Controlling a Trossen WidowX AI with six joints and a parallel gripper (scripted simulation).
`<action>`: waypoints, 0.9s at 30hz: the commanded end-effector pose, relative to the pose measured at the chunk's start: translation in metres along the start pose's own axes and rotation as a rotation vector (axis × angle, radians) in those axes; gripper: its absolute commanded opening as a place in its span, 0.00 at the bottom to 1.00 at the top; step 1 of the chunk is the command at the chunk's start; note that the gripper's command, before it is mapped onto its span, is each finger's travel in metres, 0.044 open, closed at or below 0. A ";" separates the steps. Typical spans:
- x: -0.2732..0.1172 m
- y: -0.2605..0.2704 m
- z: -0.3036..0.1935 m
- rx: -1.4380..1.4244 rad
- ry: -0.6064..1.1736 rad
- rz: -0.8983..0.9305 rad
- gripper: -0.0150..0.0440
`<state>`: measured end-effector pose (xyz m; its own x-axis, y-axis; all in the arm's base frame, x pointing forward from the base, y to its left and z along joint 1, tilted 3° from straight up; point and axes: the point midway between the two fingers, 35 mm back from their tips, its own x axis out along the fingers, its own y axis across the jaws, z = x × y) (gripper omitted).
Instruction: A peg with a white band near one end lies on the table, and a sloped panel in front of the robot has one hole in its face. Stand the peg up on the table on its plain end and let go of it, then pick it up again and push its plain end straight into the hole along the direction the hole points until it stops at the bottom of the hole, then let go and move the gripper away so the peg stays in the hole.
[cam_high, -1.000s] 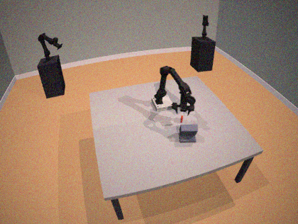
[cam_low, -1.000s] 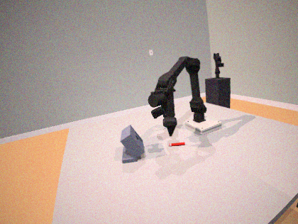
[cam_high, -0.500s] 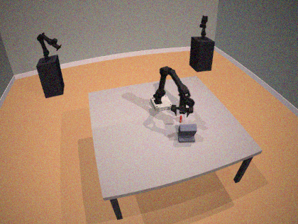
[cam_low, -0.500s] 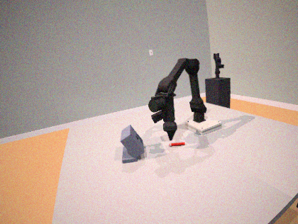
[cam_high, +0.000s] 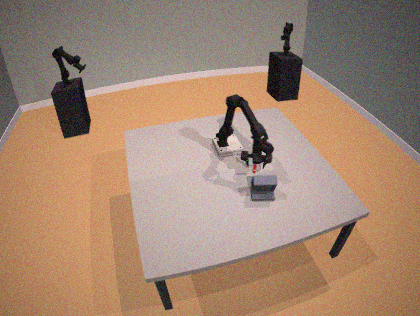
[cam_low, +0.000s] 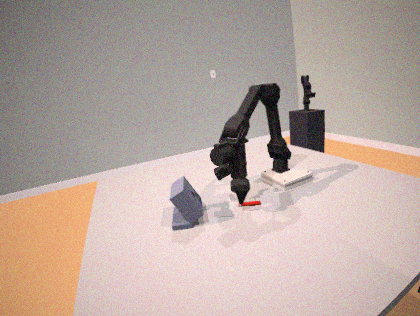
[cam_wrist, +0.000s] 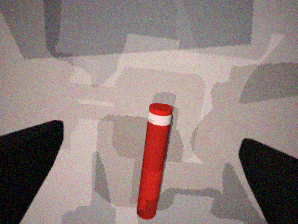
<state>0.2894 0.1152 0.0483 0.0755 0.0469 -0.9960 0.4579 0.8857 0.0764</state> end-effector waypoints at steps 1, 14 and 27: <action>0.012 -0.003 -0.003 -0.003 0.014 -0.010 1.00; 0.029 -0.004 -0.005 -0.001 0.014 -0.012 1.00; 0.029 -0.004 -0.005 -0.001 0.014 -0.012 0.47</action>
<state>0.2866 0.1147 0.0213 0.0635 0.0419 -0.9971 0.4571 0.8869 0.0663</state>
